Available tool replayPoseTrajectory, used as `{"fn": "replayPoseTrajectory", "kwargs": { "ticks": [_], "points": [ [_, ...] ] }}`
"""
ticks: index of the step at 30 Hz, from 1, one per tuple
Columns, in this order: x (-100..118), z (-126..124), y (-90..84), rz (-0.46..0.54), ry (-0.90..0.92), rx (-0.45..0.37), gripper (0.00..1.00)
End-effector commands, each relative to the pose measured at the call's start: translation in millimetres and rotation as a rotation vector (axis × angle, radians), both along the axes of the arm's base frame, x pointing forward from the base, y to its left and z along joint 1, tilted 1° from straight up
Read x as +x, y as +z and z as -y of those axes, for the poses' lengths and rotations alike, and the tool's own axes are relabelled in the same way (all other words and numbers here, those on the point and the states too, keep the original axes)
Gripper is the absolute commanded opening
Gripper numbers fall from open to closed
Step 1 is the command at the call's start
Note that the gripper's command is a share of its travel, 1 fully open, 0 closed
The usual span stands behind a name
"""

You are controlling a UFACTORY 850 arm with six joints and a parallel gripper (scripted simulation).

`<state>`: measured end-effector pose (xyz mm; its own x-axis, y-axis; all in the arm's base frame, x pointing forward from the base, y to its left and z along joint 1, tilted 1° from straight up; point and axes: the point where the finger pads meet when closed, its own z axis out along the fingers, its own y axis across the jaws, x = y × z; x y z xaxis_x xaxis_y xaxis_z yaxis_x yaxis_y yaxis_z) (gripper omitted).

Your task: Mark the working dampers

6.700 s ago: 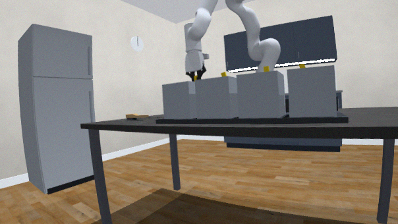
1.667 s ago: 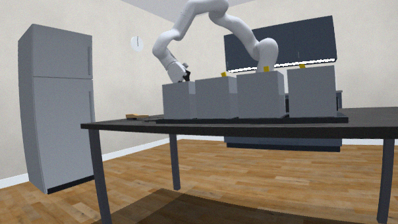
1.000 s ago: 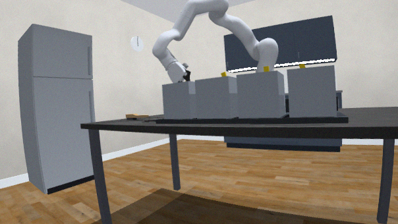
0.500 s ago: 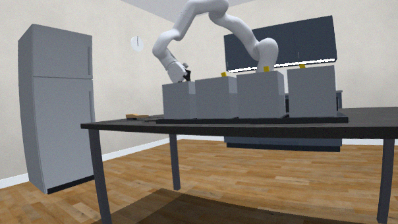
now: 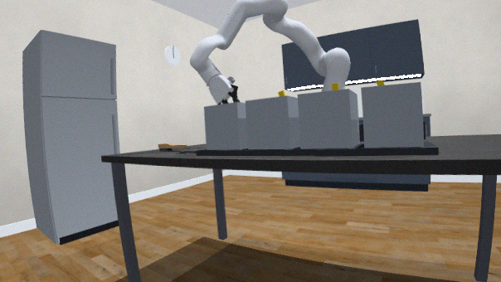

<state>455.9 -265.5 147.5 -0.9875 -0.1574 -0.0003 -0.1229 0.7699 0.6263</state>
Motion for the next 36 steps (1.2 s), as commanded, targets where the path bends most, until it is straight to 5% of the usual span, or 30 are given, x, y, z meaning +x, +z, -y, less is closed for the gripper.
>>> {"fn": "replayPoseTrajectory", "kwargs": {
  "ticks": [1,15,27,36],
  "points": [
    [2,9,12.0,0.002,0.0,-0.001,0.39],
    [6,35,44.0,0.002,0.0,-0.001,0.39],
    [8,36,49.5,0.003,0.0,-0.012,0.39],
    [56,-25,80.2,0.065,-0.003,-0.33,0.39]
  ]
}}
